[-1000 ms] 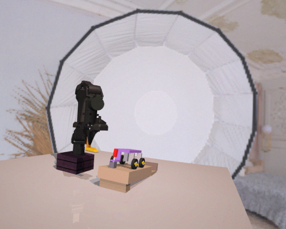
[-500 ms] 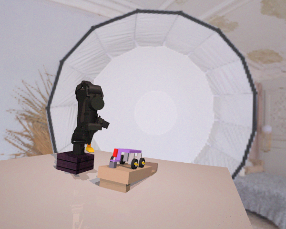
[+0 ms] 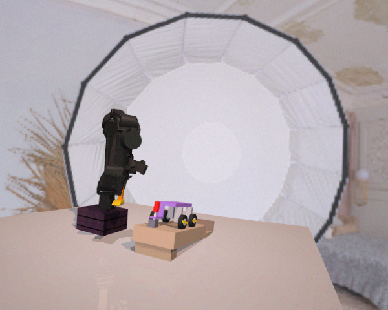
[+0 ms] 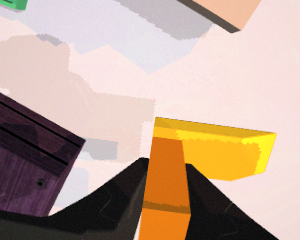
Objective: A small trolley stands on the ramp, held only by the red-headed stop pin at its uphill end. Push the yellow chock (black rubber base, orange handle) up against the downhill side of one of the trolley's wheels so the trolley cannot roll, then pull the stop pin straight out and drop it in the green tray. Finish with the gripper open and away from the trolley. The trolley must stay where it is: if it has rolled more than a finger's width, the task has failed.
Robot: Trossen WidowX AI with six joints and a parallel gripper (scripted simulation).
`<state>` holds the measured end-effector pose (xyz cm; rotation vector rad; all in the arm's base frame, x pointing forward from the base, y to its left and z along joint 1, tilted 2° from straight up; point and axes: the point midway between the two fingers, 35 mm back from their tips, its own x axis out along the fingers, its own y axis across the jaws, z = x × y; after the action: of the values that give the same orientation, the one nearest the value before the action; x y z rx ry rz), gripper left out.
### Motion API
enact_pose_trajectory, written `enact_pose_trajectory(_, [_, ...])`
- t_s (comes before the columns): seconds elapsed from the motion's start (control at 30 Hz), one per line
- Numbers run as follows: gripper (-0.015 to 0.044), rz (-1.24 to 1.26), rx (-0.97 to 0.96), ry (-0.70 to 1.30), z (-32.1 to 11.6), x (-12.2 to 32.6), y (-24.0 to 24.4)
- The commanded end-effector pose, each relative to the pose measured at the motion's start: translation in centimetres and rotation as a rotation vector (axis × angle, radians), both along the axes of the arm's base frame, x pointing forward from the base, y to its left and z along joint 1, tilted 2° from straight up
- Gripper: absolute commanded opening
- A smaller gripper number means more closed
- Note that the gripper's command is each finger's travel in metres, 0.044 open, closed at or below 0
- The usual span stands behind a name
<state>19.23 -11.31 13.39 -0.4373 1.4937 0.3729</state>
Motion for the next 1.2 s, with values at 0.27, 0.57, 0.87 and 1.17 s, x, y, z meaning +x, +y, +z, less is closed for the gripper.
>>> enact_pose_trajectory(0.27, [0.0000,-0.325,0.018,-0.007,0.0,0.0,0.0])
enact_pose_trajectory(0.57, [0.0000,-0.360,0.021,-0.007,-0.1,0.2,1.2])
enact_pose_trajectory(0.87, [0.0000,-0.401,0.025,-0.009,-0.1,1.0,4.2])
enact_pose_trajectory(1.17, [0.0000,-0.404,0.028,-0.009,-0.2,1.7,7.2])
